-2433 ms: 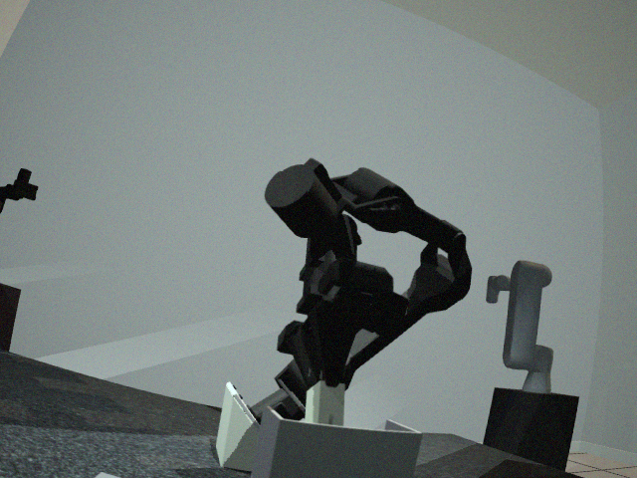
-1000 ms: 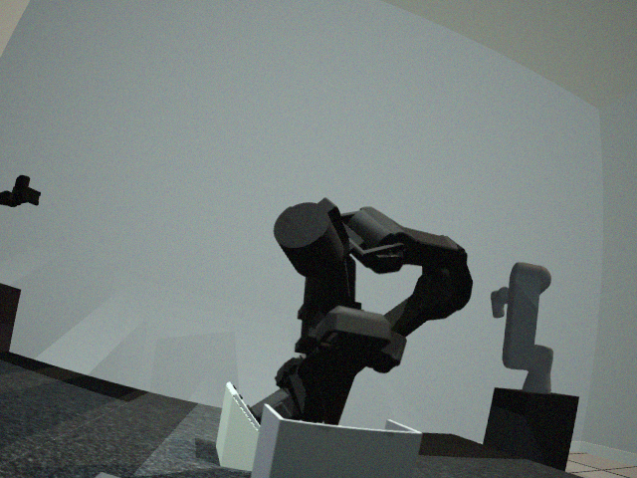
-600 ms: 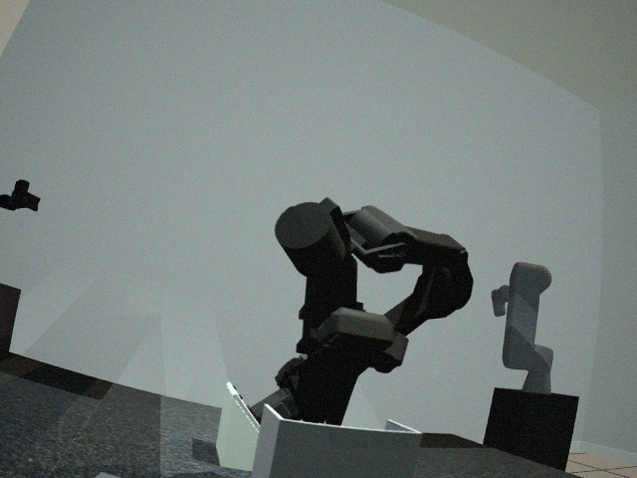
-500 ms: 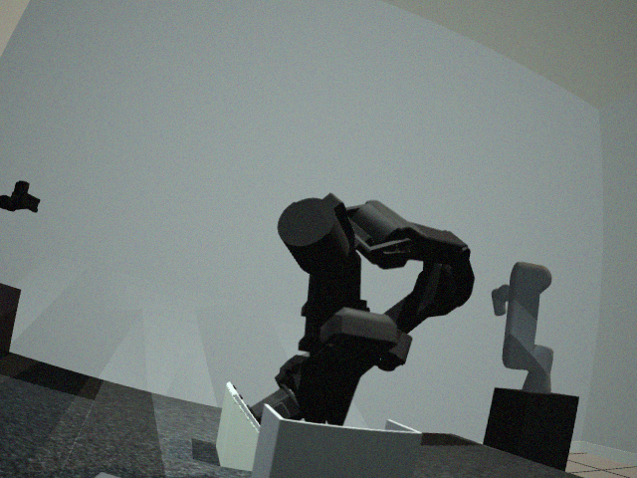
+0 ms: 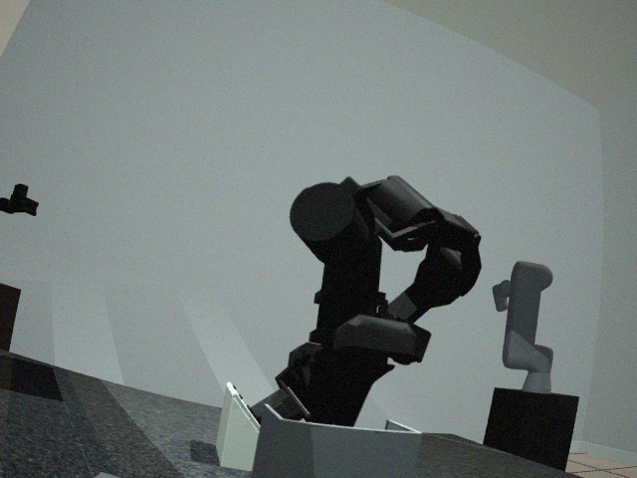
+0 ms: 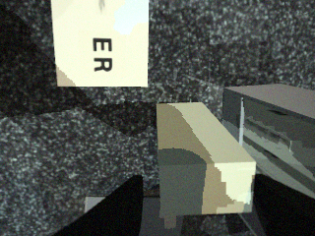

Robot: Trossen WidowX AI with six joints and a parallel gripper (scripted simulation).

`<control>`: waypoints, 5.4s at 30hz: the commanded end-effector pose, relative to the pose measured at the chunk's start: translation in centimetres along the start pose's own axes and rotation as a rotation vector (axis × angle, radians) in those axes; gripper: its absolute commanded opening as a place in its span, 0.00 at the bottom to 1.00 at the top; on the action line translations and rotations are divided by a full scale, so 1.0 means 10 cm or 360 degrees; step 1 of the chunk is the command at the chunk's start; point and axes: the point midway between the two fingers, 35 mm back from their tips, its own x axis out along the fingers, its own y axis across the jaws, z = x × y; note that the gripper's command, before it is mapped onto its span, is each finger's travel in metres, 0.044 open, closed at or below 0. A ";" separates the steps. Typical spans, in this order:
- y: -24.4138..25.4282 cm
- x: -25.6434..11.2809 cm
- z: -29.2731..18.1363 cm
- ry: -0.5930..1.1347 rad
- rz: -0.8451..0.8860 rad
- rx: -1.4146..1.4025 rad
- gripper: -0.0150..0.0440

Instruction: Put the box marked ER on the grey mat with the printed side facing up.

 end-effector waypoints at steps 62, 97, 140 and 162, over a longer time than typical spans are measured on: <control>-0.34 -0.29 0.01 0.0005 0.0317 -0.0005 0.67; -0.27 0.08 0.00 0.0010 0.0320 -0.0008 0.63; -0.19 -0.09 -0.33 0.0023 0.0314 0.0083 0.52; 0.05 -0.16 -0.83 0.0039 0.0317 0.0221 0.52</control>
